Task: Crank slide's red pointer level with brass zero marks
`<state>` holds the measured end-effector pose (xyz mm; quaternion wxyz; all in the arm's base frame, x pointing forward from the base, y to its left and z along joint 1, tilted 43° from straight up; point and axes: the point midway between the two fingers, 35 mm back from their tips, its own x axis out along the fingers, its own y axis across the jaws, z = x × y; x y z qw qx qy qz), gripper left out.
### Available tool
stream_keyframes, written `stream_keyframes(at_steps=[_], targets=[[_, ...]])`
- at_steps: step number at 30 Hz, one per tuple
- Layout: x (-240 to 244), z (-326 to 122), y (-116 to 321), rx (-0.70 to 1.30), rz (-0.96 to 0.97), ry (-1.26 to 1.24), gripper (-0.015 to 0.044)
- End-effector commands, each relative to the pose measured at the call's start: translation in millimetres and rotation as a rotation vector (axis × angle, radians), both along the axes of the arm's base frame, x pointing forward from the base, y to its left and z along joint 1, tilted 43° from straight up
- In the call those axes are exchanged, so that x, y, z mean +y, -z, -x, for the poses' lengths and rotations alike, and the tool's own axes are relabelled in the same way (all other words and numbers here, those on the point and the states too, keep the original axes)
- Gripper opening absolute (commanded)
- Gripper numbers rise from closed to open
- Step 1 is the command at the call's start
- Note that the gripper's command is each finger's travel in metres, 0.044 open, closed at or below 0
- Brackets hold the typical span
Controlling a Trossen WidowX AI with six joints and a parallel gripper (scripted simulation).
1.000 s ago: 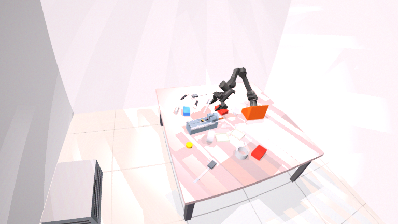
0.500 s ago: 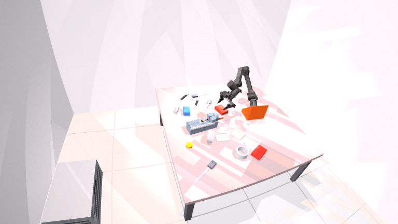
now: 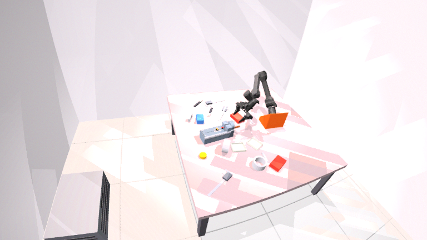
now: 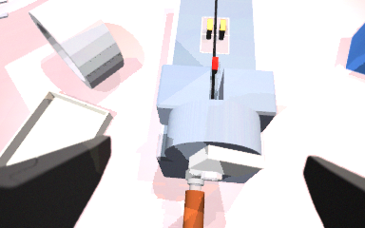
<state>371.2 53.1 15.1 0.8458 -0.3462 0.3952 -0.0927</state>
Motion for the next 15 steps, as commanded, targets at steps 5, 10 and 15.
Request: stream_keyframes(at_steps=[5,10,15], targets=[[-27.3,8.3,32.8,0.022,0.01,-0.003,0.044],[-42.2,13.2,45.6,0.02,0.014,-0.004,0.044],[-43.5,13.4,46.9,0.02,0.014,-0.005,0.044]])
